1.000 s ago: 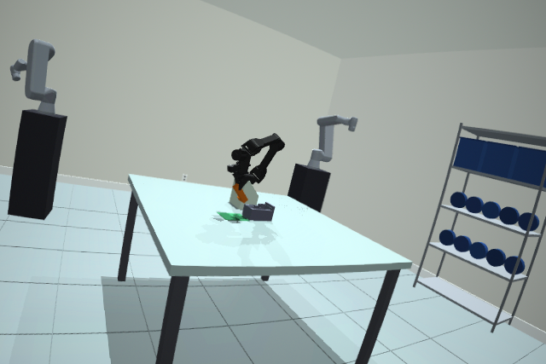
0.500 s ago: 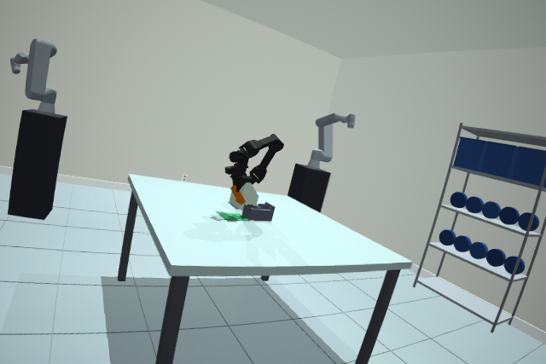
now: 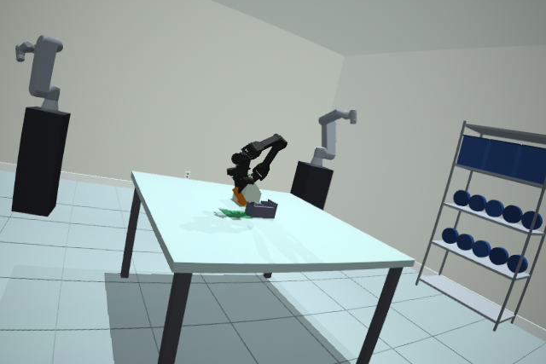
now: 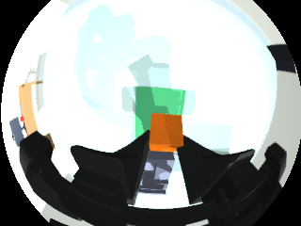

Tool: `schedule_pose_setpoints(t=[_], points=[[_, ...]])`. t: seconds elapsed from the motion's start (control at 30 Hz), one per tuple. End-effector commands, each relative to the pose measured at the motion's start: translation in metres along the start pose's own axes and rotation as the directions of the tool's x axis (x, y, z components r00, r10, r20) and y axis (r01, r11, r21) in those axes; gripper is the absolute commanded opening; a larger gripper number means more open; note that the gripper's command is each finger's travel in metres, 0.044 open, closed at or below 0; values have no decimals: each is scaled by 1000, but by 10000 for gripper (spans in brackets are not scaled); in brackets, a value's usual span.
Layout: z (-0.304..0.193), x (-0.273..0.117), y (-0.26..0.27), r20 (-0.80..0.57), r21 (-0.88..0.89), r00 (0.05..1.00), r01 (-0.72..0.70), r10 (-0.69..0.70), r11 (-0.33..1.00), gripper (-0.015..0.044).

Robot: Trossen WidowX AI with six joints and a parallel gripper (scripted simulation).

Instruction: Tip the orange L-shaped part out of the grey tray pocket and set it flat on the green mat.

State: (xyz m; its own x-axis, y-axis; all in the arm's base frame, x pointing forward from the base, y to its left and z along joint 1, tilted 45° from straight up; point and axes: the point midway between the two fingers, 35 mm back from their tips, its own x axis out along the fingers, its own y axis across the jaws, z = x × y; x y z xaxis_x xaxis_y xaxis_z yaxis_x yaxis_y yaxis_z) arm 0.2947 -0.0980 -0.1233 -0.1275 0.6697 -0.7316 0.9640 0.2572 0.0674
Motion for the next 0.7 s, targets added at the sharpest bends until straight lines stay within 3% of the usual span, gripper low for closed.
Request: schedule_pose_setpoints(t=[0.0,0.67], points=[[-1,7,0,-7,6,1000,-2,2,1000,0],[-1,38,0,-9,6,1000,-3,3,1000,0]])
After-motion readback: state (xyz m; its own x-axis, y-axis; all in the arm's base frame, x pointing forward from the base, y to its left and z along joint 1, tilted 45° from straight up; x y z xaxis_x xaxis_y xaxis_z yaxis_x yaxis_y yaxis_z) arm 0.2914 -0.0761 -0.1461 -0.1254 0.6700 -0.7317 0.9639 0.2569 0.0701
